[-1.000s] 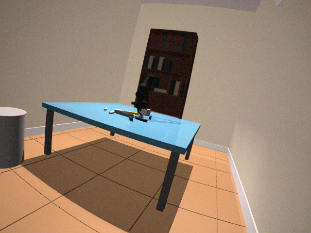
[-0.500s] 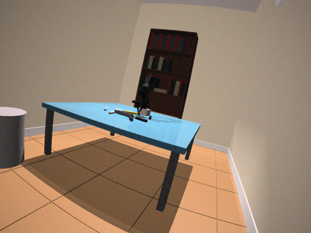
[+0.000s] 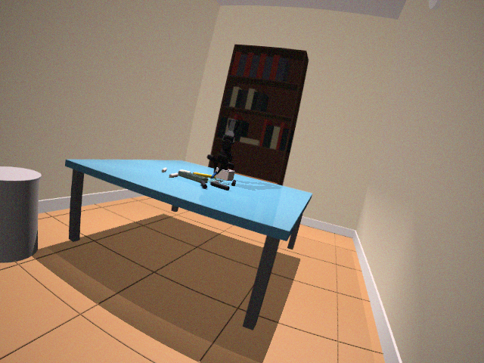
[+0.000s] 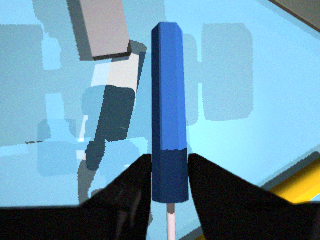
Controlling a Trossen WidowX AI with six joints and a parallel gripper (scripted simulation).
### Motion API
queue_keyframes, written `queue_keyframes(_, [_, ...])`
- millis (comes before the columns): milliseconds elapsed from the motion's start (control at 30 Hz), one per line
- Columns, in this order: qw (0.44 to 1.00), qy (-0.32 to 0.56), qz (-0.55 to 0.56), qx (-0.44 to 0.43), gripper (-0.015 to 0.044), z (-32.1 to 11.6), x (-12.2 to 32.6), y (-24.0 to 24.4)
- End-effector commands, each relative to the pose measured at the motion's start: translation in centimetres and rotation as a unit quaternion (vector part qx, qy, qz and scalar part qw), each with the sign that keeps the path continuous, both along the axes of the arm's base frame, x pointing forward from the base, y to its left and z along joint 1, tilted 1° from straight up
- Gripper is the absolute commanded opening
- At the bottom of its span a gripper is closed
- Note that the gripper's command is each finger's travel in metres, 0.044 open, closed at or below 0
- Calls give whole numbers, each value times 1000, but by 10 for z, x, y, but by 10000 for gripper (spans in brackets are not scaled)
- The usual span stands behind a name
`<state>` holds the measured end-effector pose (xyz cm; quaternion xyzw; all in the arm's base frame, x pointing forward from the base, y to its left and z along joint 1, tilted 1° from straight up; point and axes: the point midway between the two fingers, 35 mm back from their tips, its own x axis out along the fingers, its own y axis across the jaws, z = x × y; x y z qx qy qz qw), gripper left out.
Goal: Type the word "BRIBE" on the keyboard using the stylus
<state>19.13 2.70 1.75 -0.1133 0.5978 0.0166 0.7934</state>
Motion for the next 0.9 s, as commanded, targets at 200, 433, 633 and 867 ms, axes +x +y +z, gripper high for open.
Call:
queue_keyframes(200, [988, -72, -131, 28, 0, 3, 1, 2])
queue_keyframes(433, [965, -125, -222, 63, 0, 6, 3, 5])
queue_keyframes(633, [953, -144, -253, 79, 0, 8, 3, 6])
queue_keyframes(867, [953, -144, -253, 79, 0, 2, 4, 6])
